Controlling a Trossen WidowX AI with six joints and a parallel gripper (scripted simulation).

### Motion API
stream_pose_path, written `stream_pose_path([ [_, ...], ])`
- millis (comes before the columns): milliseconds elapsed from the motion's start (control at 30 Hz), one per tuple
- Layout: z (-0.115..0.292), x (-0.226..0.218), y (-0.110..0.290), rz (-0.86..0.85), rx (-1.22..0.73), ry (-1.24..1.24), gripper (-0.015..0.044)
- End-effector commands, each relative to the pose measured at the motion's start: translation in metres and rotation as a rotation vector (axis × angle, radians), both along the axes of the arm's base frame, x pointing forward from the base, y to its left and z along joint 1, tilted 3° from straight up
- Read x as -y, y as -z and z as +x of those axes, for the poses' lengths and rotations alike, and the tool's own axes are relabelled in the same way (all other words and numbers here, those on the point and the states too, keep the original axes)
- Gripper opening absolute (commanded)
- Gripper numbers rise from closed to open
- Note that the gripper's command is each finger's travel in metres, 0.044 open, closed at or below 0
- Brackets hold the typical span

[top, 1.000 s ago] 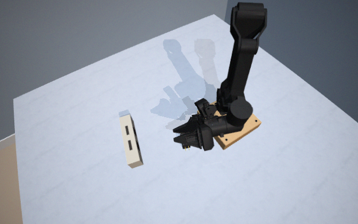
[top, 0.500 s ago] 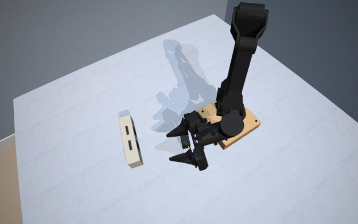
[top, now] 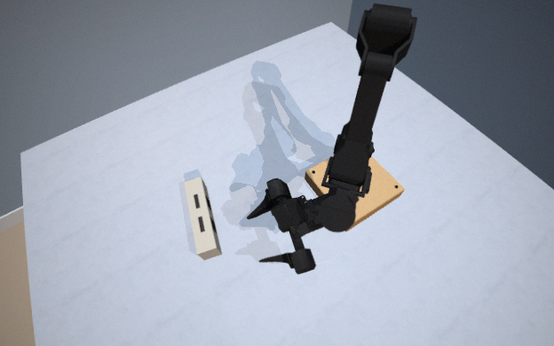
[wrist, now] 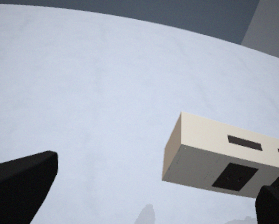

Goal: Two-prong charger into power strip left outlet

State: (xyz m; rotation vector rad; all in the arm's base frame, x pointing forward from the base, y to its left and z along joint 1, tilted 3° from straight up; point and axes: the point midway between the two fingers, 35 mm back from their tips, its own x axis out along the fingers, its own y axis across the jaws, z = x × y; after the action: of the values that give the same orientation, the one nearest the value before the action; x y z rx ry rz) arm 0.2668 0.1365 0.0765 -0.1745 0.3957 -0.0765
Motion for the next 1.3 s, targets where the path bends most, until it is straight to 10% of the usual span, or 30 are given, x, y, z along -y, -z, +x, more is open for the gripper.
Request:
stream_pose_path([
  [0,0.005,0.001,0.007,-0.129,-0.092,-0.056,0.0440],
  [1267,-0.018,0.043,0.038,-0.750,-0.887,-0.698,0.0440],
])
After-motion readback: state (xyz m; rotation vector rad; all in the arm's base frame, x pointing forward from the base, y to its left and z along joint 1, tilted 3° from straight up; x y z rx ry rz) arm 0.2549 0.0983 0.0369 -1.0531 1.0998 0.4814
